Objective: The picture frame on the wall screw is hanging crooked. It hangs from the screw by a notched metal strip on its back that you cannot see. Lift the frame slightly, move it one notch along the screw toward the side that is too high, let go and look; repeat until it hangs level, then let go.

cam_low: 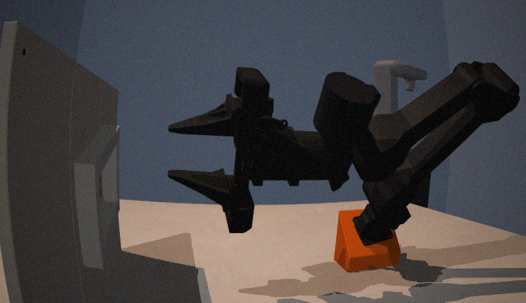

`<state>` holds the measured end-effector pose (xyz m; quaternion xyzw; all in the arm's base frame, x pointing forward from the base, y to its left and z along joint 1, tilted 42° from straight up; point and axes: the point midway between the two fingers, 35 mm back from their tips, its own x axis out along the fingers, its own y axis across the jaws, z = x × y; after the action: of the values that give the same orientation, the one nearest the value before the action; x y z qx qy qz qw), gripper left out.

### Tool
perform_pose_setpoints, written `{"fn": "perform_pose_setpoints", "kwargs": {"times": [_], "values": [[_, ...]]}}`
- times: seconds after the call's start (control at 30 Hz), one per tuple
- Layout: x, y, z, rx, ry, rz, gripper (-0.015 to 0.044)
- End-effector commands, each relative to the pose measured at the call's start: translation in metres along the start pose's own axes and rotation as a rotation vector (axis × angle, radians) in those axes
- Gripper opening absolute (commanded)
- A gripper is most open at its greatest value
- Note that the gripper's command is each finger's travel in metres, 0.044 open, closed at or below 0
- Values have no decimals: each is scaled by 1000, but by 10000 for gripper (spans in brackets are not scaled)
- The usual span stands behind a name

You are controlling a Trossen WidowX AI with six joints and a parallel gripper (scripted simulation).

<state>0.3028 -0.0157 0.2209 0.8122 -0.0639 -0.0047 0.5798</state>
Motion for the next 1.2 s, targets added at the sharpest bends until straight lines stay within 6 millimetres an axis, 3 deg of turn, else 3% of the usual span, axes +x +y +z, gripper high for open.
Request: {"fn": "perform_pose_setpoints", "kwargs": {"times": [0.0,0.03,0.13,0.4,0.63,1.17], "values": [[-9,-6,2,-50,-7,-9,260],[-3,-1,1,-13,-1,-3,260],[-13,8,1,-19,-2,-4,260],[-56,30,4,-37,-5,-9,260],[-95,34,7,-52,-8,-15,260],[-96,34,8,-52,-8,-15,260]]}}
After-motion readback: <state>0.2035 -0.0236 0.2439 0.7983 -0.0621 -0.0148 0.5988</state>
